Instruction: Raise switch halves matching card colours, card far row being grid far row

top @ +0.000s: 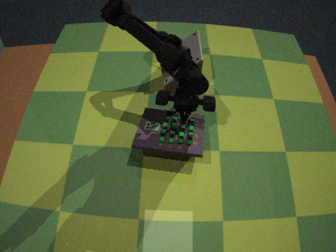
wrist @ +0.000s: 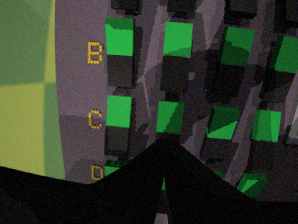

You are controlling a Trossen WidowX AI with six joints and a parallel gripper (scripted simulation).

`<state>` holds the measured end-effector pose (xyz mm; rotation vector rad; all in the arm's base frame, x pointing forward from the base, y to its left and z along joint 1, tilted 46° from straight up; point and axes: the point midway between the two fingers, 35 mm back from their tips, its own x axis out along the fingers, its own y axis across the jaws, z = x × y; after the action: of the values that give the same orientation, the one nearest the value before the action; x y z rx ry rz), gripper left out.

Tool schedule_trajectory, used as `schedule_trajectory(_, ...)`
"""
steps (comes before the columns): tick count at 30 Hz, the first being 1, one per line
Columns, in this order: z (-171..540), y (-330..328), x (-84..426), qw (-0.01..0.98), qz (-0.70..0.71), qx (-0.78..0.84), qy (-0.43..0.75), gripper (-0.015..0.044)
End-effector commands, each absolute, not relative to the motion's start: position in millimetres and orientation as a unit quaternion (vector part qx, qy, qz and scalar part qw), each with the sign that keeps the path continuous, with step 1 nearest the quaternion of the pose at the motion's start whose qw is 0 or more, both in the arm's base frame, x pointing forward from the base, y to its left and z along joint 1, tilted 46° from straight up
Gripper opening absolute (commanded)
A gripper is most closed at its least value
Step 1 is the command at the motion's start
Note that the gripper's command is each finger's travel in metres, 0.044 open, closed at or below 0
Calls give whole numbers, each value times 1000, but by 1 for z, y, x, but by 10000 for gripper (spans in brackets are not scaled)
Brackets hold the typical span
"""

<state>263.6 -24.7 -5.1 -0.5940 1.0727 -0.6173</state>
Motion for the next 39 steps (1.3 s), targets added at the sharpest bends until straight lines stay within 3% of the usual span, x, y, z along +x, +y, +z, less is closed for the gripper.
schedule_trajectory(1, -6, -26, 263, 772, -284, -276, 497, 0)
schedule_trajectory(22, 34, 21, 243, 765, -287, -272, 508, 0)
schedule_trajectory(29, 47, -2, 218, 765, -287, -272, 508, 0)
schedule_trajectory(39, 25, -27, 230, 758, -291, -269, 518, 0)
